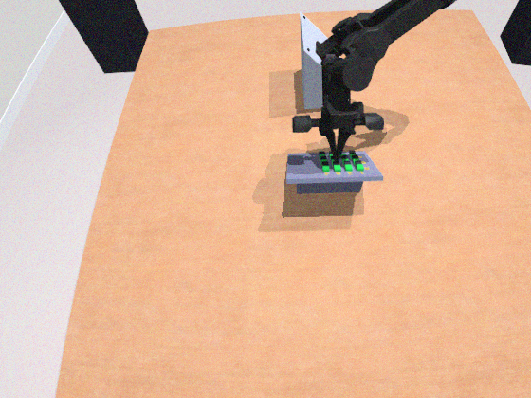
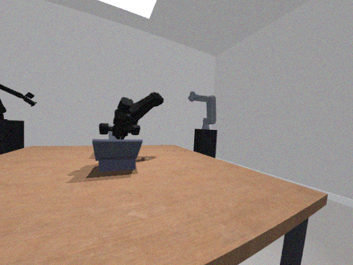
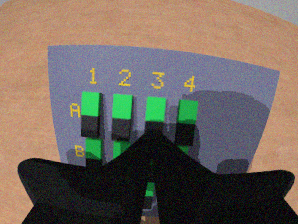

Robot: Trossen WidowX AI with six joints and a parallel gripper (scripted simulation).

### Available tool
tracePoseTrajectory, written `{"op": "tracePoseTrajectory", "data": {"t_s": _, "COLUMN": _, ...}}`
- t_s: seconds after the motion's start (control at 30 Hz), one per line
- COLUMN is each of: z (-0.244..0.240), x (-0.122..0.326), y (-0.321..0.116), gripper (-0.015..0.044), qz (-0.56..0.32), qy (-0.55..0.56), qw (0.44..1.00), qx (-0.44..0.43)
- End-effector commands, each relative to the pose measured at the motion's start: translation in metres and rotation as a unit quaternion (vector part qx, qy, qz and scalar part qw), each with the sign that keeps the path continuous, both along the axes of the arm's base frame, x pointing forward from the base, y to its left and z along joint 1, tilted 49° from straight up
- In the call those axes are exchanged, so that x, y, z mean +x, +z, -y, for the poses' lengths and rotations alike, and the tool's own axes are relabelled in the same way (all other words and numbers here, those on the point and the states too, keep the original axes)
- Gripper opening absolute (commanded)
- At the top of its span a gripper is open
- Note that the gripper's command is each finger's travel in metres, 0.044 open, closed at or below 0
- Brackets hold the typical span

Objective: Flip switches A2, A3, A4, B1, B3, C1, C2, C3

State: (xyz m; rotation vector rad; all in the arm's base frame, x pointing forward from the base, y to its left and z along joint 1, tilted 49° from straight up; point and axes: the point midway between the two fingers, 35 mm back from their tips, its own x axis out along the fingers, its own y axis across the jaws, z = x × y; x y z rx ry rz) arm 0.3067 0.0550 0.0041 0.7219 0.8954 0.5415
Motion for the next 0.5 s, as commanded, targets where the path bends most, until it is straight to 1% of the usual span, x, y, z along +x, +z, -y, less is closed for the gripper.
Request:
{"op": "tracePoseTrajectory", "data": {"t_s": 0.0, "z": 0.0001, "x": 0.0006, "y": -0.0004, "gripper": 0.0, "qz": -0.001, "qy": -0.002, "qw": 1.0, "qx": 0.0}}
{"op": "tracePoseTrajectory", "data": {"t_s": 0.47, "z": -0.0012, "x": 0.0015, "y": -0.0014, "gripper": 0.0, "qz": -0.001, "qy": -0.002, "qw": 1.0, "qx": 0.0}}
